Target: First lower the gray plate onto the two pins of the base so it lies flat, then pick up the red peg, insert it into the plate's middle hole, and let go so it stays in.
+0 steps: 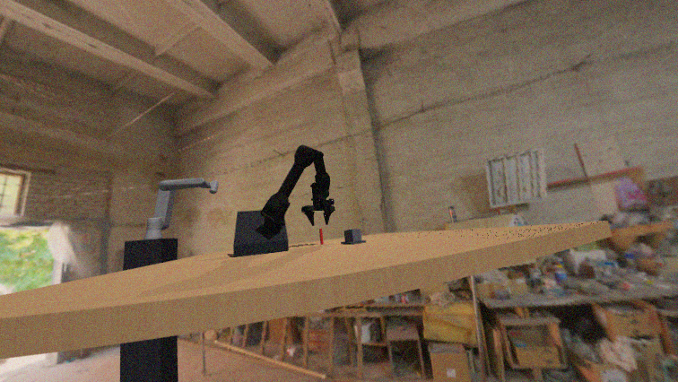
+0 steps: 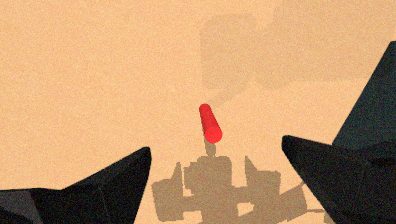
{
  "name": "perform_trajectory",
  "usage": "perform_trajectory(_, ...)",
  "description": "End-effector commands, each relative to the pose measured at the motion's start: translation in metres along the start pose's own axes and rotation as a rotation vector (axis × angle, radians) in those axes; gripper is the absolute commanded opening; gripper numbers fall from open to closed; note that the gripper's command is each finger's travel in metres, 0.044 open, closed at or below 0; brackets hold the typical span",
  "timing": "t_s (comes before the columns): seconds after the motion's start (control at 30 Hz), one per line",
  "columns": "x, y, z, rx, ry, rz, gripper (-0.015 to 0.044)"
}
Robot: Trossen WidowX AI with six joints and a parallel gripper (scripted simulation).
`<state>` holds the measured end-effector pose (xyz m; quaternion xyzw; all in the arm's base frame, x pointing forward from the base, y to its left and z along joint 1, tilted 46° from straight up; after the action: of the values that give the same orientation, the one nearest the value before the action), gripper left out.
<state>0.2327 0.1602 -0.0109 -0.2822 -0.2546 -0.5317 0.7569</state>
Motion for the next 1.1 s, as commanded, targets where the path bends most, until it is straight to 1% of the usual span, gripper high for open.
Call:
perform_trajectory(0.0, 0.000, 0.000, -0.005, 0.002, -0.004, 0.004, 0.0440)
perform_trajectory(1.07, 0.001, 0.000, -0.057, 0.002, -0.006, 0.004, 0.0440)
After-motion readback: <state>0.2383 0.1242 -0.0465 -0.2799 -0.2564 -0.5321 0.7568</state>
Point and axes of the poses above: the point midway between the two fingers, 35 mm back from their tips, its own z axis back along the fingers, its own y axis across the jaws, x = y × z, the point moved 5 cm from there along z, back along the fingers, and after that the axes turned 9 degrees about -z, right-handed, at the moved point
